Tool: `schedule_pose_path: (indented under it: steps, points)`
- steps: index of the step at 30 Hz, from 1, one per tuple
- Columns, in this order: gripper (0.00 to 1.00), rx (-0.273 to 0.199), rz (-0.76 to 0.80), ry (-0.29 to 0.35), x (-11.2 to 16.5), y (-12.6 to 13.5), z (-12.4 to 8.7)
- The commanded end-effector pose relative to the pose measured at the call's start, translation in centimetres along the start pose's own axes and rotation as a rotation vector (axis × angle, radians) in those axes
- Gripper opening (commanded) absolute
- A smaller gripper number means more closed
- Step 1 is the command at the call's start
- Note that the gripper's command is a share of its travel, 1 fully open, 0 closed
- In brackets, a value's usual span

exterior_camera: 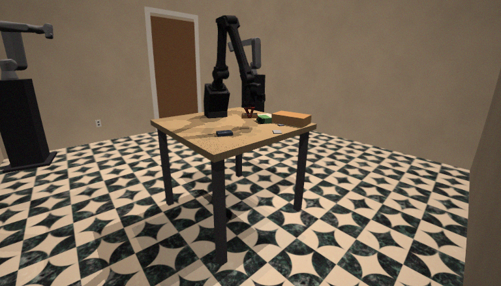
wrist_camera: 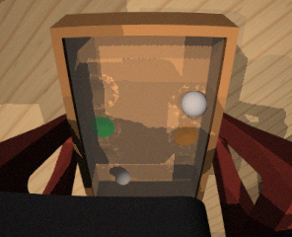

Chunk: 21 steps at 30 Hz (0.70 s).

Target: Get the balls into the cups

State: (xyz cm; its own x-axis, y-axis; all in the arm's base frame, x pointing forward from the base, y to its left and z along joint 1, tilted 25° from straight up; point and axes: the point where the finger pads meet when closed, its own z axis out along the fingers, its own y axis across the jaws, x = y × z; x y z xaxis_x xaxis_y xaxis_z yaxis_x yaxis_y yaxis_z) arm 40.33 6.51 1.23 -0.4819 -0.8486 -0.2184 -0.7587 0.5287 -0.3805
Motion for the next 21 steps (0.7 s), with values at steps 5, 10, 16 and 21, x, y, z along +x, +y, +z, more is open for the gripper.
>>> schedule_pose_path:
  steps: [5,10,16,21]
  points:
    - [0.69,0.007,-0.003,0.03,-1.4,-0.6,-0.2]
    - [0.69,-0.003,0.015,0.048,0.2,-0.2,0.0]
    - [0.69,0.007,0.009,0.036,-0.4,-0.5,-0.1]
    - [0.69,0.01,-0.001,0.013,-0.2,-0.8,-0.3]
